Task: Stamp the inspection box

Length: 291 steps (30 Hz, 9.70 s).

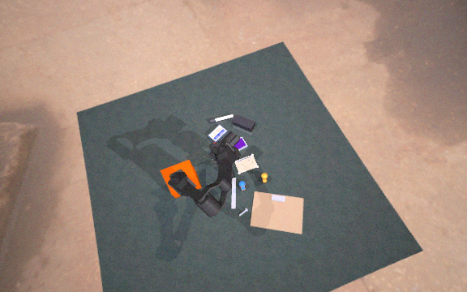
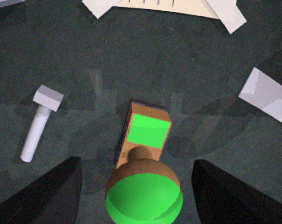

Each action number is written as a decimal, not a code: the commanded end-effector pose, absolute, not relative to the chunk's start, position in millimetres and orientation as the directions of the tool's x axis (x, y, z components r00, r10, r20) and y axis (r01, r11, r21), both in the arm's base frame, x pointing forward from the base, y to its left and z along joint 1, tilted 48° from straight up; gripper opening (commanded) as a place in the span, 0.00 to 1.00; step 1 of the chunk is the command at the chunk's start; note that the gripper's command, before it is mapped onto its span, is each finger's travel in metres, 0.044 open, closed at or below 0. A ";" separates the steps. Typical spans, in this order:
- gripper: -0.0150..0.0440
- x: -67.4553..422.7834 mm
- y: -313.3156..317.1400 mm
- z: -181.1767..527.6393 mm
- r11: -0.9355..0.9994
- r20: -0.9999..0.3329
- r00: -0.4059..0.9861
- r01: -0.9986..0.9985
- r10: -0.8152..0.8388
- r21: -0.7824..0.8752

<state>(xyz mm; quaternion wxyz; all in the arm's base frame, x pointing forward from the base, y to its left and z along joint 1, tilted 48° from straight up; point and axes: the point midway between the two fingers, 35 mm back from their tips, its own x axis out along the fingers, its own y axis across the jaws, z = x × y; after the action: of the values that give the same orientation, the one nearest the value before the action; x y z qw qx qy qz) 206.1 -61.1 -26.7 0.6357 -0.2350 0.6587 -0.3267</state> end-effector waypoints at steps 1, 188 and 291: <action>0.63 202.7 -67.3 -32.5 0.672 -0.679 -0.086 0.096 -0.729 -0.734; 0.25 256.0 -3.1 -7.4 0.674 -0.682 -0.084 0.104 -0.726 -0.731; 0.25 325.7 -8.0 -91.2 0.674 -0.683 -0.081 0.110 -0.726 -0.730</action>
<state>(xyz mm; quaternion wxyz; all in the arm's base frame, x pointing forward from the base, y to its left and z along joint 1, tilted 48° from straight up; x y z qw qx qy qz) 326.6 -6.0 -89.1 0.6367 -0.2317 0.6577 -0.3291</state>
